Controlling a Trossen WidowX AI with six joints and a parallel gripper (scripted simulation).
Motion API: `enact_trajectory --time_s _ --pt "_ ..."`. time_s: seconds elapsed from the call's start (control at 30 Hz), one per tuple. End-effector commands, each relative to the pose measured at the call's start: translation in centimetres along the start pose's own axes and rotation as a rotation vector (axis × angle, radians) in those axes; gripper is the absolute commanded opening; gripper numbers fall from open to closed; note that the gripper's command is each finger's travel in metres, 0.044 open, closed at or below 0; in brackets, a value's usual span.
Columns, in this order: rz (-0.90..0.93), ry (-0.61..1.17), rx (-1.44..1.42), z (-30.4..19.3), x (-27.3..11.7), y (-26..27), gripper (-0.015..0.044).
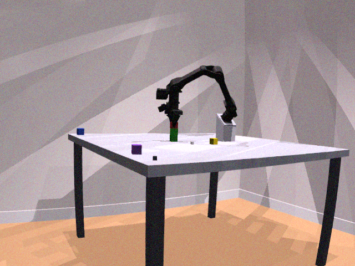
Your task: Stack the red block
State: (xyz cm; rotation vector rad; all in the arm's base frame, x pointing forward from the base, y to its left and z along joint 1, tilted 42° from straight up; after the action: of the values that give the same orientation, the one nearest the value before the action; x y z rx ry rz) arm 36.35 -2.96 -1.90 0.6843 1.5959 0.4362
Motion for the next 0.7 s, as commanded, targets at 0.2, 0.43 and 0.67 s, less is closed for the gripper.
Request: enact_trajectory --time_s 0.2,0.43,0.67 --pt "0.004 0.001 0.005 -0.06 0.15 0.01 0.0" --pt "0.004 0.001 0.005 -0.06 0.21 0.01 0.0" --pt "0.004 0.001 0.005 -0.05 -0.09 0.01 0.0"
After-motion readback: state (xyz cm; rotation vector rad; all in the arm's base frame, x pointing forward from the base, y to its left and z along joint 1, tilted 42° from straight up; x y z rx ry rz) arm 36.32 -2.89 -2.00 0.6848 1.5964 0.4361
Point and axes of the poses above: the point midway between the two fingers, 35 mm back from their tips, its own x axis out along the fingers, its own y axis across the jaws, z = x × y, the point moved 4 cm from there along -x, back along the fingers, and after that the axes turned 2 degrees about -x, right-handed, at the moved point
